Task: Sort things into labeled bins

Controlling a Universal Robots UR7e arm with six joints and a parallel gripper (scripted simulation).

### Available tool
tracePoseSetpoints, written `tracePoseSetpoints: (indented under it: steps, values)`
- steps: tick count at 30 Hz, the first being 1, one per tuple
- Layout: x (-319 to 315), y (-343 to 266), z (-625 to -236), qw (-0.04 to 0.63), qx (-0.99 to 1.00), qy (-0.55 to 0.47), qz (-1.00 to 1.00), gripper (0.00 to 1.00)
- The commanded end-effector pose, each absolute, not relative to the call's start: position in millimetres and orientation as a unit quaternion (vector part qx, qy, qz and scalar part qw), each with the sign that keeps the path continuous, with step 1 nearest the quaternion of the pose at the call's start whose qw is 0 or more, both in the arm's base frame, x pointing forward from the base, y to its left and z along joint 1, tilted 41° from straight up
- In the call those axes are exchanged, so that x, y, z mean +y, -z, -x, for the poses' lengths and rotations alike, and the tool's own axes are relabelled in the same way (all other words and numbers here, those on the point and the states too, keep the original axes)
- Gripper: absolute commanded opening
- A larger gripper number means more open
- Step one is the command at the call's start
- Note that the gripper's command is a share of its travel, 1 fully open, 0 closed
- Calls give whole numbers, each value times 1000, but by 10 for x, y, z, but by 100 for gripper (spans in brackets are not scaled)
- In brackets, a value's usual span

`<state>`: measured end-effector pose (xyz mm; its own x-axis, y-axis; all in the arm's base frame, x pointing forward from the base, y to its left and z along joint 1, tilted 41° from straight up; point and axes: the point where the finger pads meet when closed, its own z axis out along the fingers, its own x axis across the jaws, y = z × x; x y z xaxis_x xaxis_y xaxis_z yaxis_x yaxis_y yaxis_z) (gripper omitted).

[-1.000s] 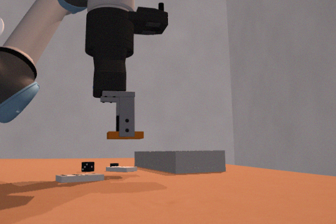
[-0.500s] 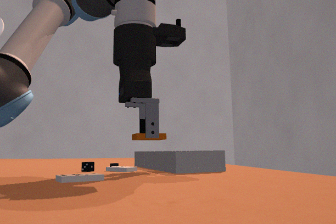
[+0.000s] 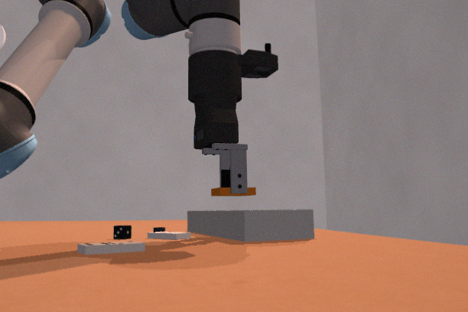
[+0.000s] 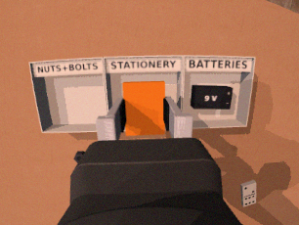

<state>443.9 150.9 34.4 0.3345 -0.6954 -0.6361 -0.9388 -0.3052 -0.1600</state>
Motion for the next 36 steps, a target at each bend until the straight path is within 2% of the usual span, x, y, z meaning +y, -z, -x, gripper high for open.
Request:
tracePoseSetpoints:
  steps: [1, 36]
  values:
    - [1549, -376, -4480, 261, 529, -232, 774, 70]
    - [1763, -71, -4426, 261, 529, -232, 774, 70]
